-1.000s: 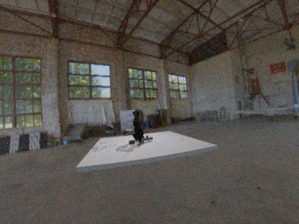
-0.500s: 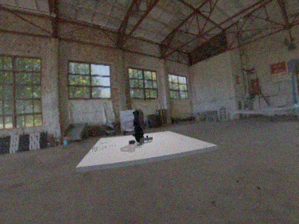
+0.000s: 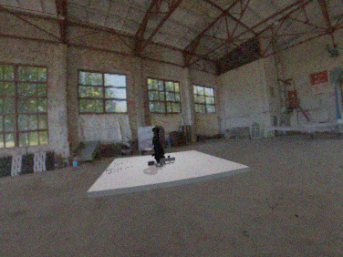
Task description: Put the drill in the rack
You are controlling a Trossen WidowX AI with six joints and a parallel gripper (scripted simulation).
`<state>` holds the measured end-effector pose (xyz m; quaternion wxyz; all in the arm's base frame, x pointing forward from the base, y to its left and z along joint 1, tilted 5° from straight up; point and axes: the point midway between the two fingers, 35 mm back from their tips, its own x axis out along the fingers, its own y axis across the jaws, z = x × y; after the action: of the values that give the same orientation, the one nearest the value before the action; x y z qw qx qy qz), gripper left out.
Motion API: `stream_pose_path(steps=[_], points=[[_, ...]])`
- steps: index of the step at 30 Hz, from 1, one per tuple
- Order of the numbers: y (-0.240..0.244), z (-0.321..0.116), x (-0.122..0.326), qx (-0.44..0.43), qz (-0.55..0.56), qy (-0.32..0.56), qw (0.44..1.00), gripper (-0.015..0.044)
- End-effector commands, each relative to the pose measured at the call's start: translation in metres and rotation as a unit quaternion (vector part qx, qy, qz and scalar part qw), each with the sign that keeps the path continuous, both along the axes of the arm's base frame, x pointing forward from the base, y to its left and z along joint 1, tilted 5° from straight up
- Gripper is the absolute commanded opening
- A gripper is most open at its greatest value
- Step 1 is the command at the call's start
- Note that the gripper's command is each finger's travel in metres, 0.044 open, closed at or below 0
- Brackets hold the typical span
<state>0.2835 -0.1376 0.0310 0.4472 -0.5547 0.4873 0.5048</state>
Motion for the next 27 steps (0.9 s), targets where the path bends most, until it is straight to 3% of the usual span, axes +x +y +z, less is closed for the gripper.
stream_pose_path(steps=[1, 25, 27], points=[[-0.005, 0.001, 0.001, -0.002, 0.001, 0.002, 1.0, 0.0], [-0.039, 0.006, 0.006, -0.003, 0.001, 0.001, 1.0, 0.0], [-0.035, 0.006, 0.005, -0.003, 0.0, 0.0, 1.0, 0.0053]])
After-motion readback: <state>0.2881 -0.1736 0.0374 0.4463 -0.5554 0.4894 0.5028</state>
